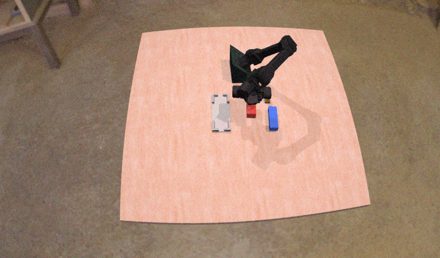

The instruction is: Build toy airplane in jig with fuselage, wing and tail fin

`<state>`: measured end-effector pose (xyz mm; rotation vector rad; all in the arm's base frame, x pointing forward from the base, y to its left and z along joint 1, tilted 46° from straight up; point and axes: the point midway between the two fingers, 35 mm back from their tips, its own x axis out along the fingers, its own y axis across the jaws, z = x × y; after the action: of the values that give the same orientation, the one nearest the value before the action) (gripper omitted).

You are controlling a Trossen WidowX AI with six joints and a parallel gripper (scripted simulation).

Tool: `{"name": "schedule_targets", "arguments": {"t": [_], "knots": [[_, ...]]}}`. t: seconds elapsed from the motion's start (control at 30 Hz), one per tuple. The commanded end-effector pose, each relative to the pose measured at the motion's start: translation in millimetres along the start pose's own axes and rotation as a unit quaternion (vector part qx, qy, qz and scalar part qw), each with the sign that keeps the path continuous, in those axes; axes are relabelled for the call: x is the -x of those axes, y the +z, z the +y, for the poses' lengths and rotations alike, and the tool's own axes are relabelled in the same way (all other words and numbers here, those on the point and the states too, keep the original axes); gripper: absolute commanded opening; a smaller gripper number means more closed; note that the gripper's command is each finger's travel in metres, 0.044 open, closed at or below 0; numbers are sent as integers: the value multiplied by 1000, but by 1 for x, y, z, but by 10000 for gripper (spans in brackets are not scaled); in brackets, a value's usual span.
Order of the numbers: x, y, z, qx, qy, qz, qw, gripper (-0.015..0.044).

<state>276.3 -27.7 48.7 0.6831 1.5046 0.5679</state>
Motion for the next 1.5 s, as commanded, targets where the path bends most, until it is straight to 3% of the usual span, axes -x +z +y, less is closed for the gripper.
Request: {"name": "schedule_targets", "arguments": {"t": [0.0, 1.47], "knots": [[15, -1, 2, 6, -2, -4, 1000, 0], [-32, -3, -117, 61, -6, -5, 998, 0]]}}
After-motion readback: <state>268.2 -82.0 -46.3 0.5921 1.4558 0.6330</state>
